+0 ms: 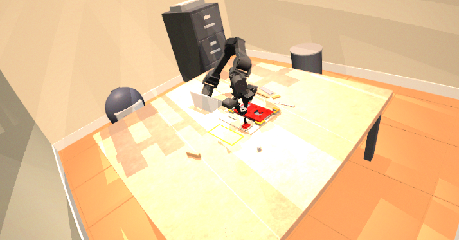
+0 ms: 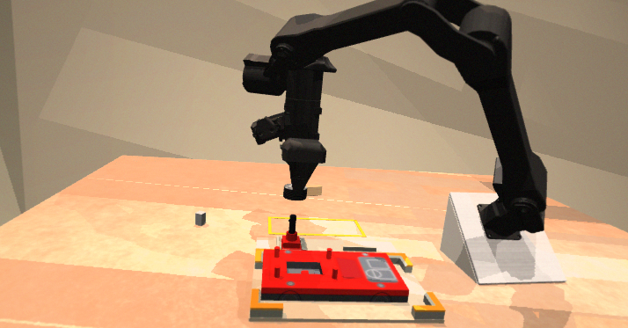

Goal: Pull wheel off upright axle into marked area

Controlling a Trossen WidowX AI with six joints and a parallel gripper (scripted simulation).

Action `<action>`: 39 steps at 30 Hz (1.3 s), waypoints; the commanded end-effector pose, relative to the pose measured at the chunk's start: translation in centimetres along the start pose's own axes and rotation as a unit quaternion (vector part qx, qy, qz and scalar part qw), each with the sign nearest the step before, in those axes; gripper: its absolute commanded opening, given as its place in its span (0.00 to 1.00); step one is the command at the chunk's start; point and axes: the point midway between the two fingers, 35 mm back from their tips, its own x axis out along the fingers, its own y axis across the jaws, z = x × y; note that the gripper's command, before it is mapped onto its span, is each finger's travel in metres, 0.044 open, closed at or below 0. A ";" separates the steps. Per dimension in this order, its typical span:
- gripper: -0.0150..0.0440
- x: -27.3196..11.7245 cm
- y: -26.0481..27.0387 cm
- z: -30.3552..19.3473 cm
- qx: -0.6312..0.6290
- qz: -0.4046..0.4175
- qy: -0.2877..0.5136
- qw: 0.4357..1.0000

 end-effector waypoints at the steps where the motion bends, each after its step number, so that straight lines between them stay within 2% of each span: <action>1: 0.25 0.1 -1.0 -0.4 0.000 -0.002 0.001 1.000; 23: 0.25 -0.9 -9.7 -5.4 -0.002 -0.006 0.001 1.000; 39: 0.25 1.9 -10.0 -5.5 -0.002 -0.006 0.001 1.000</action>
